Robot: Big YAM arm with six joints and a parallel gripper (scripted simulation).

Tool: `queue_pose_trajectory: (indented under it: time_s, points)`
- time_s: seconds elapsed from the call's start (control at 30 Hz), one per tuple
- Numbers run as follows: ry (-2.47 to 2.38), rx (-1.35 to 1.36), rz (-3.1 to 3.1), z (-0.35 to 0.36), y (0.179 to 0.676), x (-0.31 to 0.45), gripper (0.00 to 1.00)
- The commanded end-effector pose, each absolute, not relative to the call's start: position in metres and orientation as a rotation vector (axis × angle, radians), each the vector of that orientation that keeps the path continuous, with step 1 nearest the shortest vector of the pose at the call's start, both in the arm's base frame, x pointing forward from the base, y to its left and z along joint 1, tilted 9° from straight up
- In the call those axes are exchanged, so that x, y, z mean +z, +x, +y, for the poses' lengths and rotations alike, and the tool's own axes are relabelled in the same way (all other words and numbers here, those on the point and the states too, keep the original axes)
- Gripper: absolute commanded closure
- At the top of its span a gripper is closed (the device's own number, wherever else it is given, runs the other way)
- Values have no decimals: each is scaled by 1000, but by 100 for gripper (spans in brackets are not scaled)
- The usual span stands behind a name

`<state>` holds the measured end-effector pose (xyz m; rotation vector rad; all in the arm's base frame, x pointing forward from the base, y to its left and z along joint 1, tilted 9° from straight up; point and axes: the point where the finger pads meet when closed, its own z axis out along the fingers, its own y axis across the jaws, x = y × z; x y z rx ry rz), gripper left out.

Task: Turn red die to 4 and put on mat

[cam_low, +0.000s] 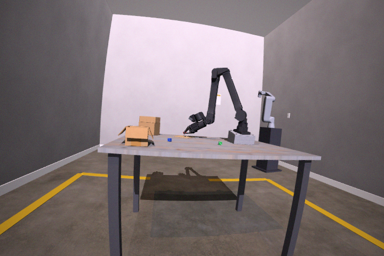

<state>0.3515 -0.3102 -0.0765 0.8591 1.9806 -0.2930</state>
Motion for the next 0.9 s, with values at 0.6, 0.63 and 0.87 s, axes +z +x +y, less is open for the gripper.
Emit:
queue_pose_trajectory:
  time_s: [0.6, 0.63, 0.87]
  points:
    - [837, -302, 1934, -317, 367, -78, 85]
    - [837, -302, 1934, -317, 367, -78, 85]
    - [837, -302, 1934, -317, 367, -78, 85]
